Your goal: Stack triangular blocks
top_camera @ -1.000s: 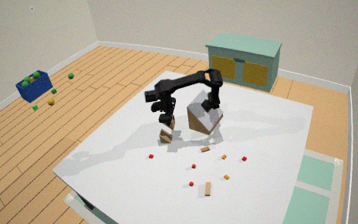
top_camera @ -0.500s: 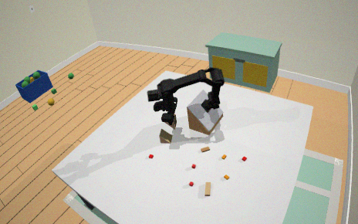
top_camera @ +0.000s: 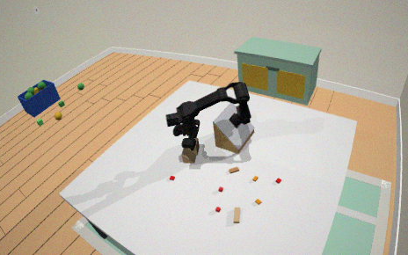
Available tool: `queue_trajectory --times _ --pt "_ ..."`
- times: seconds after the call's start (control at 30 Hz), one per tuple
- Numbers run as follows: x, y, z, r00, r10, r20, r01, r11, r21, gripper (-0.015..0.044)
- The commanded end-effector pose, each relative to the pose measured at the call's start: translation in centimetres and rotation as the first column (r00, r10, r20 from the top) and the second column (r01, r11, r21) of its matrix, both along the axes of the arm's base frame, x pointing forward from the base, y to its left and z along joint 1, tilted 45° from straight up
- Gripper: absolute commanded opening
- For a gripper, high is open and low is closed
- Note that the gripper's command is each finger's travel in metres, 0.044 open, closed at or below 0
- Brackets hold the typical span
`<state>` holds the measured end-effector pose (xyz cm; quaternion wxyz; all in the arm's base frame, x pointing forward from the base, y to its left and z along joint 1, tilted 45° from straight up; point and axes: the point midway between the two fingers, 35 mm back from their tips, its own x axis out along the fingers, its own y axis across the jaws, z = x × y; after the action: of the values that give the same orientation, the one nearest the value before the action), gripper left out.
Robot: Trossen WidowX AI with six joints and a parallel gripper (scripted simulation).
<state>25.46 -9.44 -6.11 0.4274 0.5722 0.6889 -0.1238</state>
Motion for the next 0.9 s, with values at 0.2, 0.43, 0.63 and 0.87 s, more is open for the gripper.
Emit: queue_trajectory --times 0.2,0.43,0.63,0.87 --pt "0.6 1.4 -2.8 1.0 -0.009 -0.002 0.009 1.0 0.006 0.0" --pt "0.7 1.6 -3.0 1.0 -0.006 -0.003 0.006 1.0 0.007 0.0" --pt "0.7 1.6 -3.0 1.0 -0.005 -0.005 0.005 1.0 0.009 0.0" --pt "0.7 1.6 -3.0 1.0 -0.007 -0.005 0.007 1.0 0.01 0.0"
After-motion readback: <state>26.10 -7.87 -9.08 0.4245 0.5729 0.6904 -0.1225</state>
